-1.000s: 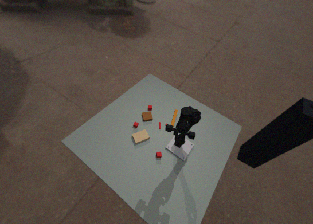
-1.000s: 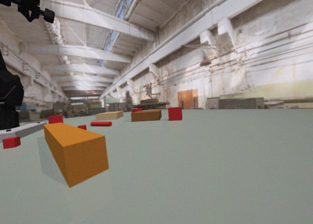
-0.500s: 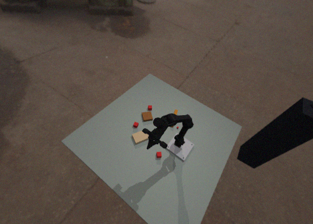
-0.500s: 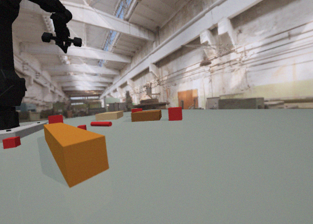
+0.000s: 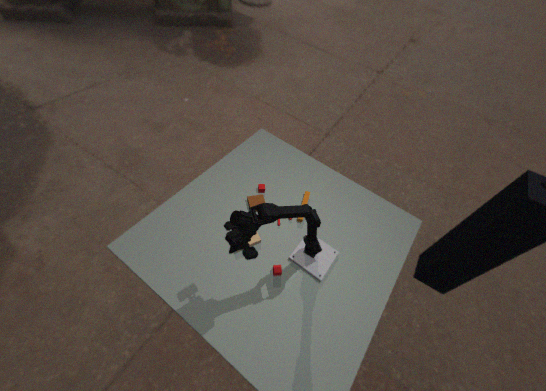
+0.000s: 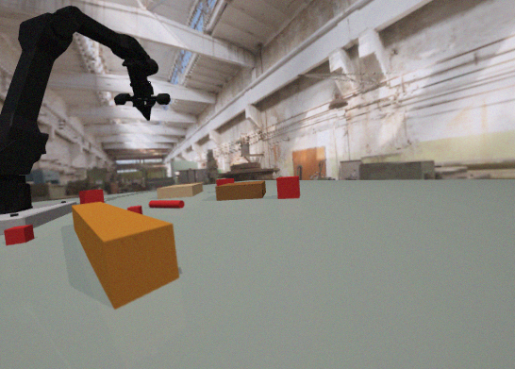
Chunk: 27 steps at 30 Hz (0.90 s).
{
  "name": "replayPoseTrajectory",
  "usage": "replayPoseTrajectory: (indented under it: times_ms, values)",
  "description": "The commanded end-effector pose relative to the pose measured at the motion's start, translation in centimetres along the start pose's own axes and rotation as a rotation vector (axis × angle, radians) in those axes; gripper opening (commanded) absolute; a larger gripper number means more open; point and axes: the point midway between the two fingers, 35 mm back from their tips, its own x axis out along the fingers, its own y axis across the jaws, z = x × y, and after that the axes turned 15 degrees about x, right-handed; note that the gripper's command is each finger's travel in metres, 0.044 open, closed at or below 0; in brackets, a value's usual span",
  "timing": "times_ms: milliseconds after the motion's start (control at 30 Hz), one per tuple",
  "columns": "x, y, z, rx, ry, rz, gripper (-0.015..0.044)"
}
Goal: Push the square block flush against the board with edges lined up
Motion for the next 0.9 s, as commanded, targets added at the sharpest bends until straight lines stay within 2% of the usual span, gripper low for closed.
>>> replayPoseTrajectory:
  times_ms: [0,267,567,767,867]
  values:
    - [3.0,-4.2,-0.8,0.023,0.09,-0.075,0.0]
    - [8.7,-13.5,-5.0,0.066,0.327,-0.195,0.0]
    - [13.0,-23.1,-12.4,0.118,0.608,-0.252,0.0]
    - [13.4,-23.8,-13.2,0.122,0.629,-0.252,0.0]
    - [16.0,-24.5,-15.0,0.122,0.629,-0.252,0.0]
